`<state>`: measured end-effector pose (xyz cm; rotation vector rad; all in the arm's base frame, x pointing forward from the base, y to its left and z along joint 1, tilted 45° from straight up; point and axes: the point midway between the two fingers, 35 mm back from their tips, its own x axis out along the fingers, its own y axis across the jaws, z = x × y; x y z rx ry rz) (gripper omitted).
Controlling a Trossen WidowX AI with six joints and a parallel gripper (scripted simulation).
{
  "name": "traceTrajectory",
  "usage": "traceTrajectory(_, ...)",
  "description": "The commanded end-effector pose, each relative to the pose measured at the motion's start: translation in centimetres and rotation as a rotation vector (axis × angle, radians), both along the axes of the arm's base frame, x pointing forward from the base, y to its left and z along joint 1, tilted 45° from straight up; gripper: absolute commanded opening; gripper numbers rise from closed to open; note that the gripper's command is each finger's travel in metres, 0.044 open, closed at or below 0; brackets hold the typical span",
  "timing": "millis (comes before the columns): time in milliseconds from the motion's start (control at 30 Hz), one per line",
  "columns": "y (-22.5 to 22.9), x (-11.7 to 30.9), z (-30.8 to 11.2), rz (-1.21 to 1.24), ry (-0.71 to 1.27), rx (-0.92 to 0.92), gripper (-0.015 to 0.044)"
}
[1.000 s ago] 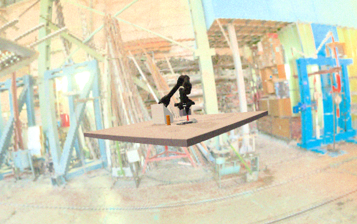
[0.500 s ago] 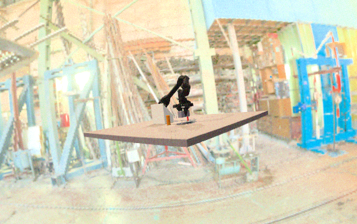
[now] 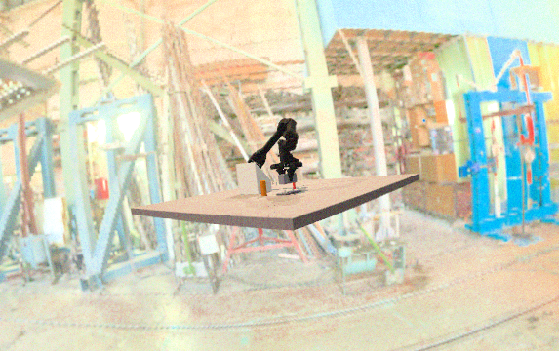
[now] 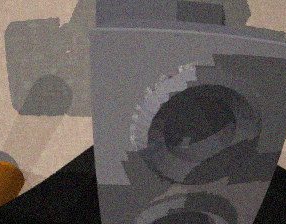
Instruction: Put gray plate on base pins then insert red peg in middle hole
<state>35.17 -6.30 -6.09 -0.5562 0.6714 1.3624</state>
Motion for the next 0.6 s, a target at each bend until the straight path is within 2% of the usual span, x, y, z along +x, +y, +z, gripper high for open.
traceTrajectory(0, -0.1, -0.1, -0.3, 0.003, -0.002, -0.003, 0.0)
traceTrajectory(567, 1.4, 0.1, -1.8, 0.003, -0.002, -0.002, 0.0)
